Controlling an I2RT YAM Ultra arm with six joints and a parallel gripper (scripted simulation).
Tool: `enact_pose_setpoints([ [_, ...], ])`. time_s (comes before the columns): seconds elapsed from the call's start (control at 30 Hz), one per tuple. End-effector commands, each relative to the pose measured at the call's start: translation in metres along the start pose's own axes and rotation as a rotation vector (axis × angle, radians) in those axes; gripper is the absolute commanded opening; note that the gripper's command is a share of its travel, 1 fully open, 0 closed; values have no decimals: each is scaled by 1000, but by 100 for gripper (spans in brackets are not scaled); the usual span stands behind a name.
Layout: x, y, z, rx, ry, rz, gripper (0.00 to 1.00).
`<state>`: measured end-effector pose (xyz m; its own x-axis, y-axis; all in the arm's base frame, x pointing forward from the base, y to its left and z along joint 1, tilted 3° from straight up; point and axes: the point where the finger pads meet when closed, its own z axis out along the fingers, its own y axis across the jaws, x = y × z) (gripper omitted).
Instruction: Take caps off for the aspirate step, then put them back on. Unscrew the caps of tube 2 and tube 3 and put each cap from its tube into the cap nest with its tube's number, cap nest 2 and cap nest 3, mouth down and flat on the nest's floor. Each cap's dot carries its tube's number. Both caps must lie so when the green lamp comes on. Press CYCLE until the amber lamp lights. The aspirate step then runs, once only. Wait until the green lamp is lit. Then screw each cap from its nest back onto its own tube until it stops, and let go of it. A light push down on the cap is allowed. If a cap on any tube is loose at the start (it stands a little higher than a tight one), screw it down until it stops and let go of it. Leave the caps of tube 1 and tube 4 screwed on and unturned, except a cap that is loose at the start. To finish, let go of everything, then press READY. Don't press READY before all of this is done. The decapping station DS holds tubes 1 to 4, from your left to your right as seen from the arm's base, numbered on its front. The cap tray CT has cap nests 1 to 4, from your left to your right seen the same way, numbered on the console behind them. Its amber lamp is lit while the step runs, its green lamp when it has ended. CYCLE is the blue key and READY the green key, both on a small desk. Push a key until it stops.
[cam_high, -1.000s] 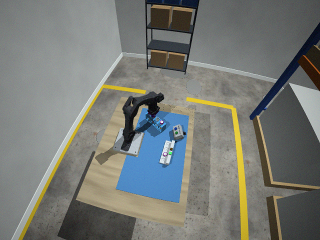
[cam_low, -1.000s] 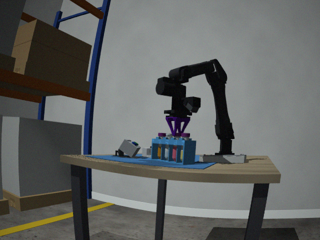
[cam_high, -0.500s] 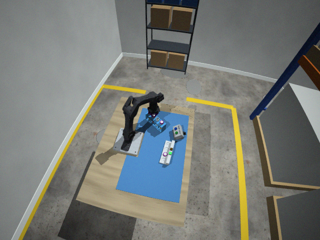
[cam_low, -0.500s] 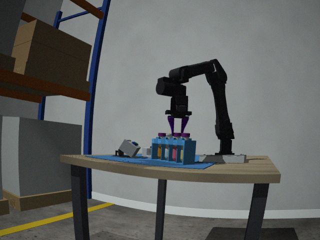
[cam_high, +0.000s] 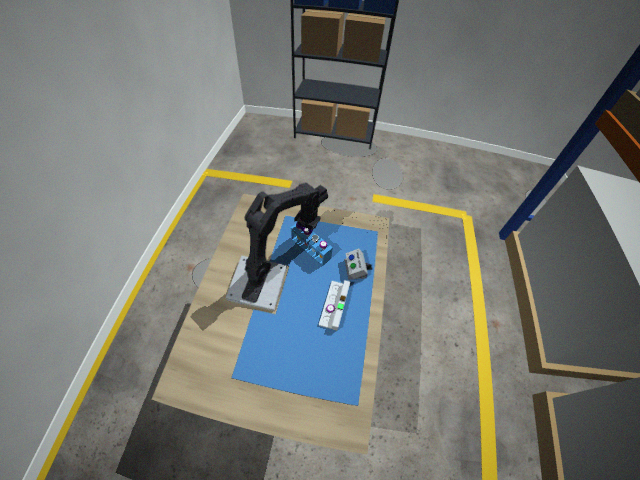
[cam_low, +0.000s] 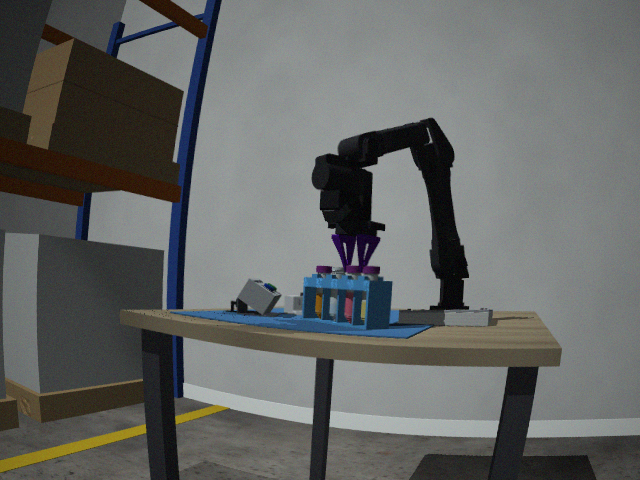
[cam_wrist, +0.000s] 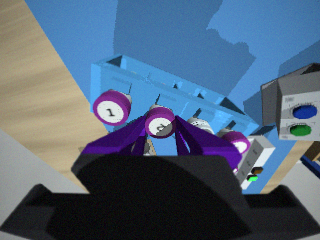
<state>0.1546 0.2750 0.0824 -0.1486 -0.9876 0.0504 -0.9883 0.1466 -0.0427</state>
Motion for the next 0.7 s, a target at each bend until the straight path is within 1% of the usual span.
enact_pose_setpoints([
  [0.0,-2,0,-4,0,-17,241,0],
  [0.3,-2,0,-4,-4,-17,691,0],
  [0.37,-2,0,-4,-4,-17,691,0],
  [0.67,-2,0,-4,-8,-16,1141,0],
])
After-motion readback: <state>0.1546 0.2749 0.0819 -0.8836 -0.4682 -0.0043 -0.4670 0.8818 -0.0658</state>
